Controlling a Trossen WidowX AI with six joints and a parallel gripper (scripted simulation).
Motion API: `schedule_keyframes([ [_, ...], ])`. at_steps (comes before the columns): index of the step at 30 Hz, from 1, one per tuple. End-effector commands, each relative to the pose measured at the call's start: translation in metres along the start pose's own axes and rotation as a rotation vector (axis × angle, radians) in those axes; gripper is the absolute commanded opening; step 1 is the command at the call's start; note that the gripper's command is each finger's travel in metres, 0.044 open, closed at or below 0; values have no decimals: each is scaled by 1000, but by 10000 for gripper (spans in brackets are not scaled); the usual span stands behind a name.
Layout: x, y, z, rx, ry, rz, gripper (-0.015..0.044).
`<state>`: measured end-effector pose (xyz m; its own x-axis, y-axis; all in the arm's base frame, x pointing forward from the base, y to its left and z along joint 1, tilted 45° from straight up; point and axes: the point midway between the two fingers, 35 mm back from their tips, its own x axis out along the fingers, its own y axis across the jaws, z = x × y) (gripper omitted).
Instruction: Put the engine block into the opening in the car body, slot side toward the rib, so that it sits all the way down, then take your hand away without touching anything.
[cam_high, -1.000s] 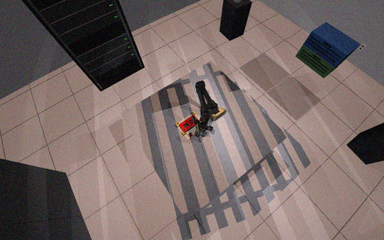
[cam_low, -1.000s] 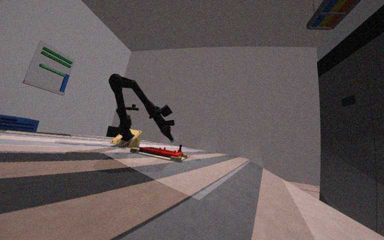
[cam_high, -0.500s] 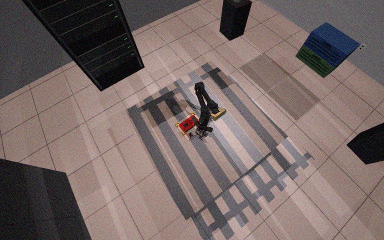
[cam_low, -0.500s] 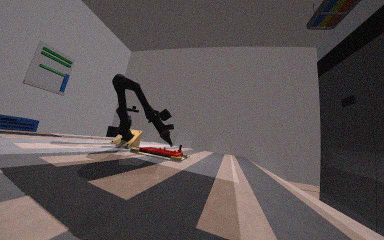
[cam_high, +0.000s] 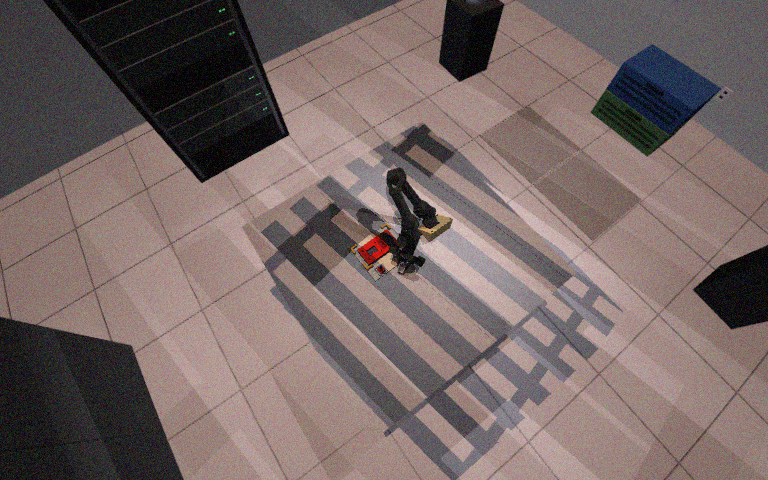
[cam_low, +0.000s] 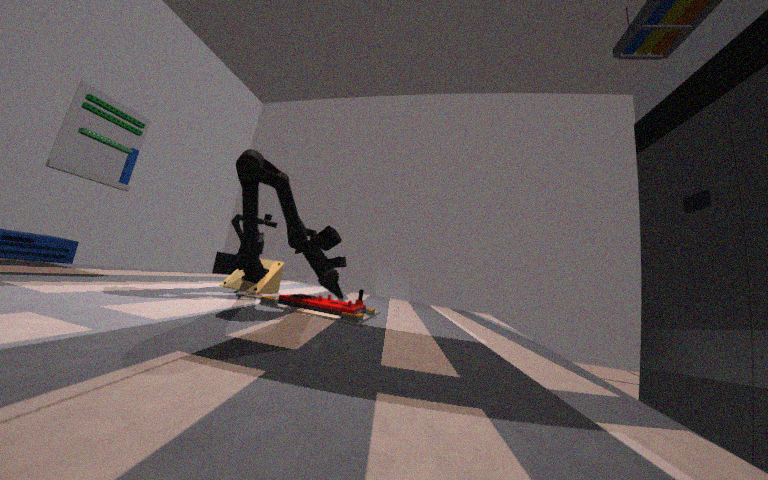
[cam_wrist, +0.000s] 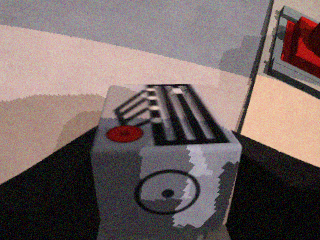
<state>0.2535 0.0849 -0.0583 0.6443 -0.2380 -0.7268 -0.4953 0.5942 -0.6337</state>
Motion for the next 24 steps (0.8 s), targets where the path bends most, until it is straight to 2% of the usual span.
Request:
schedule_keyframes([
  [1, 5, 1, -6, -6, 6, 4, 0],
  [7, 7, 1, -6, -6, 6, 4, 0],
  [24, 6, 0, -3, 0, -13, 2, 440],
])
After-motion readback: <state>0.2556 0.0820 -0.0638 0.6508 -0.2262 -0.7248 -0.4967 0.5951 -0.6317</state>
